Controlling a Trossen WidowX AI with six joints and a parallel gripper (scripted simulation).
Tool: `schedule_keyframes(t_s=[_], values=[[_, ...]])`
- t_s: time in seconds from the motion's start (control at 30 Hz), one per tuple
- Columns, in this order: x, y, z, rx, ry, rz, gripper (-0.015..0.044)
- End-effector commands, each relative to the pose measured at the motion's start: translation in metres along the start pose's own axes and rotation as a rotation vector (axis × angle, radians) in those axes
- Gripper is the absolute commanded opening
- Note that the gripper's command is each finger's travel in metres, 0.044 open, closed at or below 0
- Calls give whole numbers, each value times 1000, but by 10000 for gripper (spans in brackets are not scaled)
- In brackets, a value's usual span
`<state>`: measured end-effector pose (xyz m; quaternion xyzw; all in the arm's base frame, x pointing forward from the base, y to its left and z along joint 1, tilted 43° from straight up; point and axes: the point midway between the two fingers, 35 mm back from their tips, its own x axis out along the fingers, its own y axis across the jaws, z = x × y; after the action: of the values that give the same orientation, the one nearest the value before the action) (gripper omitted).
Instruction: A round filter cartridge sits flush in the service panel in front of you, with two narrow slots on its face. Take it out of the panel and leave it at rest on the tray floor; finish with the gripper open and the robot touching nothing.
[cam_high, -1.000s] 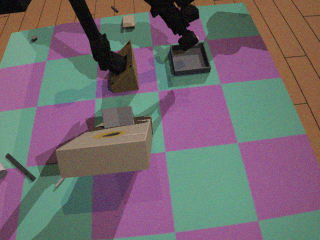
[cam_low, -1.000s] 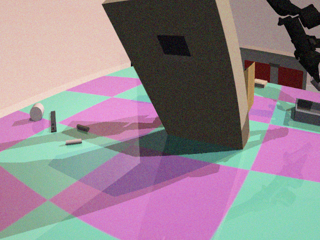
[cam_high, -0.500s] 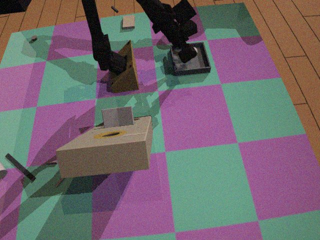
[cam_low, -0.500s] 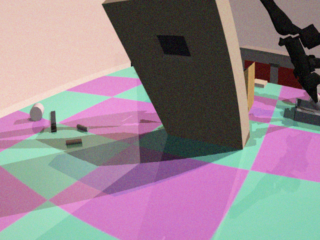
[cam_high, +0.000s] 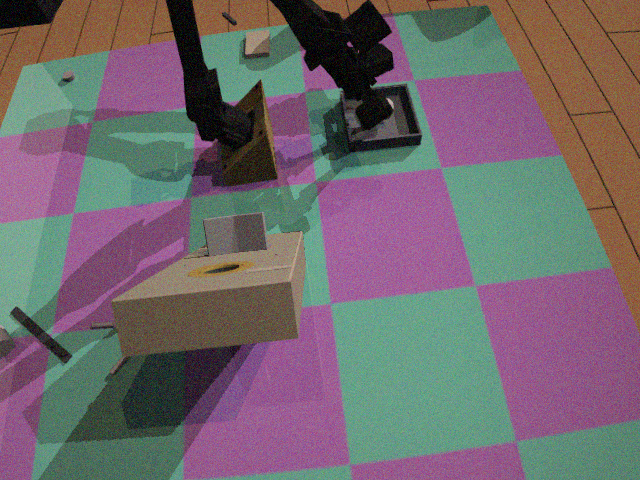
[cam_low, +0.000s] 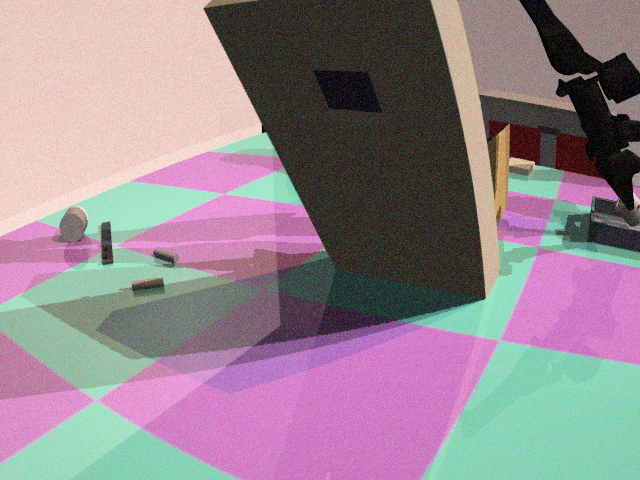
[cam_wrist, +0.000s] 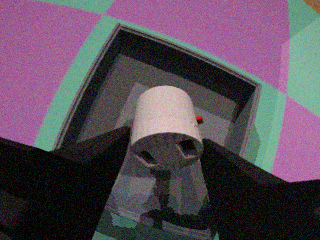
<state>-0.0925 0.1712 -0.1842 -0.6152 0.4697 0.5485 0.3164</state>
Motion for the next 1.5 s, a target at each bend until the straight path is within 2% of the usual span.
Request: schedule_keyframes(t_s=[0.0,0.13,0.27,0.4,0.47,0.57,0.6,1.47], values=[[0,0,0,0,-1,0,341],[0,0,0,0,-1,0,440],[-3,0,2,0,-1,0,440],[-50,0,30,0,-1,-1,440],[-61,-1,35,0,0,-1,440],[-61,-1,35,0,0,-1,440],[-49,0,33,3,-11,2,440],[-49,0,33,3,-11,2,440]])
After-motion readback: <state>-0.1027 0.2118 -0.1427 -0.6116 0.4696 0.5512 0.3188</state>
